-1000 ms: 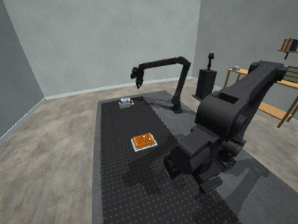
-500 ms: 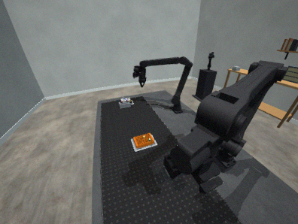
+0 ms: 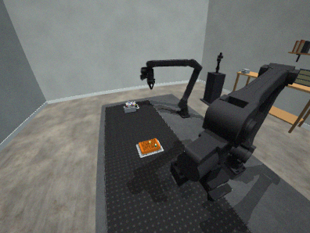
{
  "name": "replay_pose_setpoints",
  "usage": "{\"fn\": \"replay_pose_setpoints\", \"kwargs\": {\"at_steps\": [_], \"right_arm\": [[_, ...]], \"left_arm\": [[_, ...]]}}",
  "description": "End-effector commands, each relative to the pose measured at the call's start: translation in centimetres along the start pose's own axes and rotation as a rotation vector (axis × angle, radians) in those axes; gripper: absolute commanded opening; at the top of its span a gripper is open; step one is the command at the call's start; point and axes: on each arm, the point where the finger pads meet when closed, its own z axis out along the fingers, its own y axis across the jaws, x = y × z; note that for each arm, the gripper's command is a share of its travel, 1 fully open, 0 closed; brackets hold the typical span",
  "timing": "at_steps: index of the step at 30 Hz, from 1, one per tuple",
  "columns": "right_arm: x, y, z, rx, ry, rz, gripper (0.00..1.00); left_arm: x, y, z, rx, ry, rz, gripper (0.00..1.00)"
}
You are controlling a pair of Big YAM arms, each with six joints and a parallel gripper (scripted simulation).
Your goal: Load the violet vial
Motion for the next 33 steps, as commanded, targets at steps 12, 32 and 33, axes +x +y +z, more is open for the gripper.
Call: {"fn": "replay_pose_setpoints", "kwargs": {"at_steps": [12,32,33], "right_arm": [[-1.3,5.1,-1.5,0.005,-0.032,-0.141,0.24],[-1.0,12.4,-1.4,0.004,-0.03,-0.391,0.24],[-1.0,12.8,-1.4,0.004,-0.031,-0.369,0.24]], "left_arm": [[0.1,-0.4,0.8,0.009,0.027,0.02,1.0],[0.1,-0.4,0.8,0.009,0.027,0.02,1.0],[0.1,-0.4,0.8,0.009,0.027,0.02,1.0]]}}
